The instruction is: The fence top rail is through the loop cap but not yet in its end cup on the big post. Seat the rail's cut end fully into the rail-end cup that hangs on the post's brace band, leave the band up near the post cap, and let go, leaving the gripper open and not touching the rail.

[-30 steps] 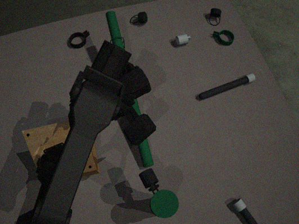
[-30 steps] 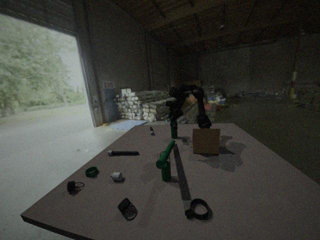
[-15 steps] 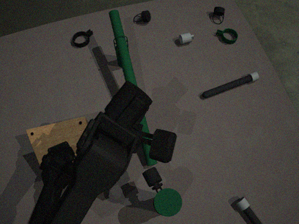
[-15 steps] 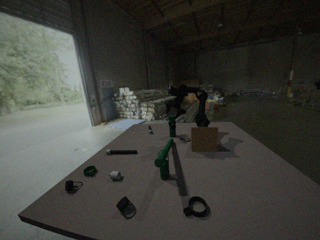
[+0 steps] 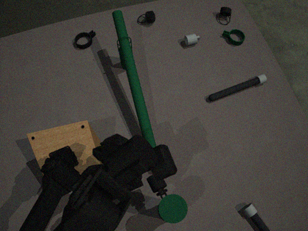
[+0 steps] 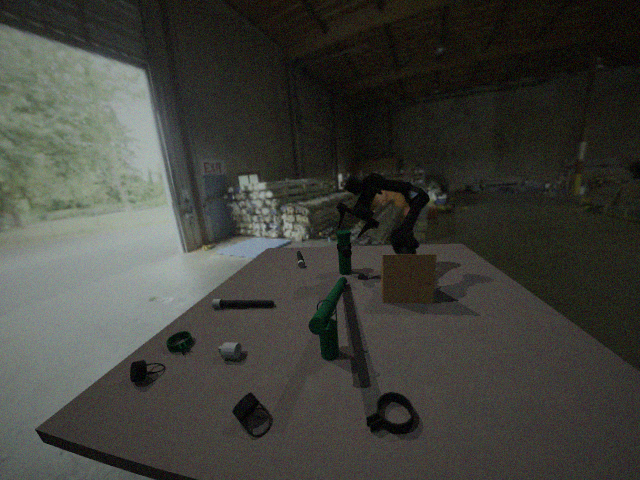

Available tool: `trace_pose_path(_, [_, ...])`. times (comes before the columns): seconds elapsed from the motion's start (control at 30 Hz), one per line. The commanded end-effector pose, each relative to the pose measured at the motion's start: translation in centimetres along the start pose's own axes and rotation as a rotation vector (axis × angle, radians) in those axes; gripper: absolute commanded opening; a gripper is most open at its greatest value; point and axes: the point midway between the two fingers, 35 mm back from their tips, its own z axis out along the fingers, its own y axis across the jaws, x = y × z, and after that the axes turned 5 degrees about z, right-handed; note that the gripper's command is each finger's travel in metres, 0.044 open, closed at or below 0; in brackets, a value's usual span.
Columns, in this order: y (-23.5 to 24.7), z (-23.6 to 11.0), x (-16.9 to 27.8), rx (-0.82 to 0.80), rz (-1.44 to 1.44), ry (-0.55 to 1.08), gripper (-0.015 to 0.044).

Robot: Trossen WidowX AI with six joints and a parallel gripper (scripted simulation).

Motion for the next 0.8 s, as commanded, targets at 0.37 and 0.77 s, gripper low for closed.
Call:
trace_pose_path(0.37, [2.4,2.6,1.2,-0.008,-0.124,-0.005,0.0440])
trace_pose_path(0.77, [3.3,4.9,1.3,-0.005,-0.125,-0.002,0.0440])
